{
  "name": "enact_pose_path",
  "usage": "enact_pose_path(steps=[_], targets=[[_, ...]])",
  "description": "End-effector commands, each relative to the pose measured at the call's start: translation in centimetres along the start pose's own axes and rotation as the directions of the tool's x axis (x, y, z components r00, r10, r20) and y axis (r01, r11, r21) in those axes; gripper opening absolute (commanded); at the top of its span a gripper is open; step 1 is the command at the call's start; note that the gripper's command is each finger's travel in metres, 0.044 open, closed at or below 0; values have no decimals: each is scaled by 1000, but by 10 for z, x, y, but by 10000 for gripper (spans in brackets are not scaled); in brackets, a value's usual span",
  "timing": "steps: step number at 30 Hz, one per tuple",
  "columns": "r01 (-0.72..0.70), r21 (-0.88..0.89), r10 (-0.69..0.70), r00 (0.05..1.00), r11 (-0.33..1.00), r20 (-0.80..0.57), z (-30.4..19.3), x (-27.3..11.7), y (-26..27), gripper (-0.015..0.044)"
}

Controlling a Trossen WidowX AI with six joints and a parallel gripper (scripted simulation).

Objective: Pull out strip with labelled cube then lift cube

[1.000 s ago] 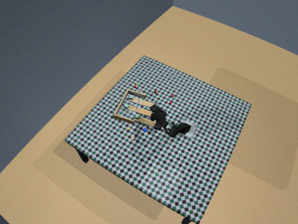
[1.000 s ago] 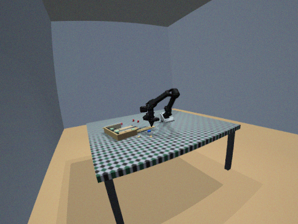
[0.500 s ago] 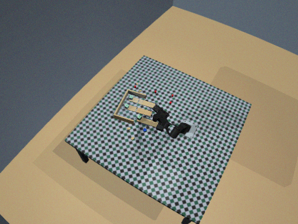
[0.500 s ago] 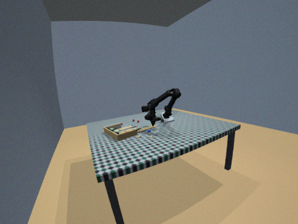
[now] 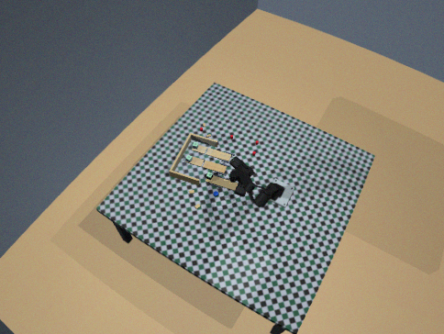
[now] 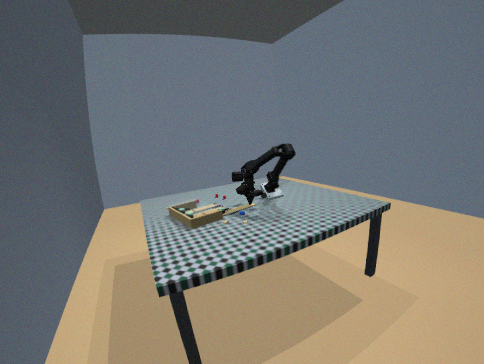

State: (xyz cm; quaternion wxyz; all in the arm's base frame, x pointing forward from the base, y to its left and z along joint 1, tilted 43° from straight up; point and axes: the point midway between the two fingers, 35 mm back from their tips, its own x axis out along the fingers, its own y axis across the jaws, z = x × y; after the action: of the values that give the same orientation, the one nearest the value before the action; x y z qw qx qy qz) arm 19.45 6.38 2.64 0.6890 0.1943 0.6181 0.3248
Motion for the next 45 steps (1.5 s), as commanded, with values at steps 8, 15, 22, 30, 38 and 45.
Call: enact_pose_path(steps=[8, 15, 22, 30, 38, 45], targets=[[-2, 6, 3, 1000, 1000, -31, -10, 5, 1, 0], [-2, 6, 3, 1000, 1000, -31, -10, 5, 1, 0], [-2, 6, 3, 1000, 1000, -31, -10, 5, 1, 0], [2, 2, -2, 1000, 1000, -8, 0, -9, -1, 0], [-1, 6, 1, 1000, 1000, -31, 1, -42, 0, 0], [3, 142, 1, 1000, 990, -31, 22, -41, 0, 131]])
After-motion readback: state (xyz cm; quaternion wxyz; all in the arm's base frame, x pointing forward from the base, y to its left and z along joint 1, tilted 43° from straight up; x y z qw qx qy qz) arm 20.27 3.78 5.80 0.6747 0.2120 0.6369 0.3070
